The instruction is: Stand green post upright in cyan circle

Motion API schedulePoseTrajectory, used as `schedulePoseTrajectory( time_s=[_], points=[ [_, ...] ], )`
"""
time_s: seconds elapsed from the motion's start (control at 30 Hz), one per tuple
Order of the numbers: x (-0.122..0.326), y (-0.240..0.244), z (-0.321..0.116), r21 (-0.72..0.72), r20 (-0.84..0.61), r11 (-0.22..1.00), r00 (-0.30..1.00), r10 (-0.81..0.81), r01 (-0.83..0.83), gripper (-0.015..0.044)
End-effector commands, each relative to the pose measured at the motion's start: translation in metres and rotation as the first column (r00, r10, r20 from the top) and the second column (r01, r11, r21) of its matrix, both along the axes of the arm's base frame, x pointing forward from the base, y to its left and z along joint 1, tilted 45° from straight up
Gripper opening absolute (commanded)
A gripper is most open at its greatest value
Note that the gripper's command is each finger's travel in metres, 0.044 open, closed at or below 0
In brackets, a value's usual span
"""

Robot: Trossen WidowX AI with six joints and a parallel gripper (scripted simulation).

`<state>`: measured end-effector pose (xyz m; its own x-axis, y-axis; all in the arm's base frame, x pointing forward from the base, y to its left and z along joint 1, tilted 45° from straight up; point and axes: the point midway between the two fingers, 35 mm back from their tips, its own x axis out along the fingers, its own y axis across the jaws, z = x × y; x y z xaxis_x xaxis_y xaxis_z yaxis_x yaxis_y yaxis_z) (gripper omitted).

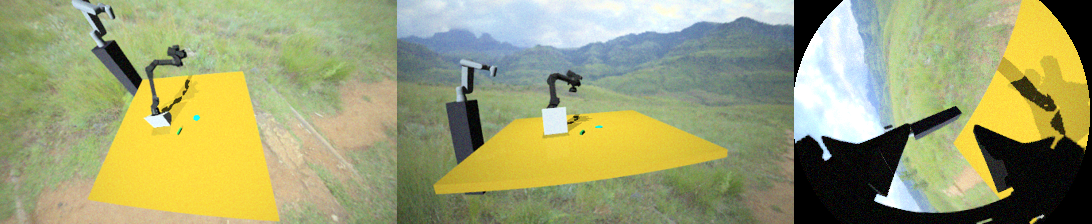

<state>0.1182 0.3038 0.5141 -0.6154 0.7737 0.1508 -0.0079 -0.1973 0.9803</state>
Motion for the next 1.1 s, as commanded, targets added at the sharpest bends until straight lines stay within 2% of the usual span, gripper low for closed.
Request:
schedulePoseTrajectory(
  time_s=[0.0, 0.17, 0.2, 0.6, 0.83, 1.07],
  points=[
    [0.001, 0.0, 0.0, 0.002, 0.0, 1.0, 1.0, -0.003, 0.003, 0.0374],
    [0.036, 0.006, -0.008, 0.064, 0.005, 0.991, 0.993, -0.115, 0.115, 0.0242],
    [0.045, 0.007, -0.011, 0.078, 0.007, 0.986, 0.989, -0.147, 0.146, 0.0233],
    [0.153, 0.007, -0.065, 0.167, 0.108, 0.869, 0.867, -0.486, 0.466, 0.0233],
    [0.216, -0.009, -0.114, 0.186, 0.224, 0.758, 0.724, -0.652, 0.625, 0.0233],
    [0.27, -0.037, -0.171, 0.185, 0.373, 0.644, 0.553, -0.745, 0.742, 0.0233]
  ],
)
